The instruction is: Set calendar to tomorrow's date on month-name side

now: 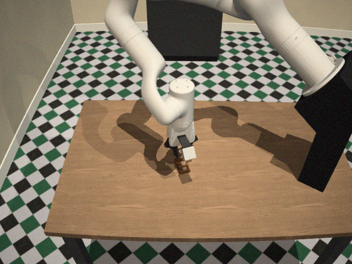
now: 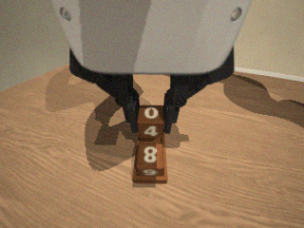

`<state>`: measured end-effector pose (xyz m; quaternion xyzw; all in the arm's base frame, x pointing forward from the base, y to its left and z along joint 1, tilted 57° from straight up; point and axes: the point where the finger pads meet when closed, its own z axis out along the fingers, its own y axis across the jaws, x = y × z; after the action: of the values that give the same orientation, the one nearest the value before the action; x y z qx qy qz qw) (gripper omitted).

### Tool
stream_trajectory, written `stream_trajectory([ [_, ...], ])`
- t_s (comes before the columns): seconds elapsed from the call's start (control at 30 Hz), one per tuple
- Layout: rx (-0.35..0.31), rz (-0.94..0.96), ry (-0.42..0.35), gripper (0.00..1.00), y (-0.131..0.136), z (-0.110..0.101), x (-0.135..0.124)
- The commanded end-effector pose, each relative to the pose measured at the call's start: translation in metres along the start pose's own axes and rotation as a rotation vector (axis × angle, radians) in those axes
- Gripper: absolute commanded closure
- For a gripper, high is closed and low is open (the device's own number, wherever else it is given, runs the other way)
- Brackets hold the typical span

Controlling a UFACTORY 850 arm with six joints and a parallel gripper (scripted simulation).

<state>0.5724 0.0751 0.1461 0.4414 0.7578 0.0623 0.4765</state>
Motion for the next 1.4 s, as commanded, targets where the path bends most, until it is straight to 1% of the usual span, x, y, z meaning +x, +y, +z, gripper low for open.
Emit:
stream_trajectory([
  [0.0, -0.001, 0.0, 0.0, 0.73, 0.0, 0.0, 0.0],
  [0.7, -0.001, 0.0, 0.0, 0.73, 0.0, 0.007, 0.0],
  [1.37, -0.001, 0.0, 0.0, 0.73, 0.0, 0.021, 0.0],
])
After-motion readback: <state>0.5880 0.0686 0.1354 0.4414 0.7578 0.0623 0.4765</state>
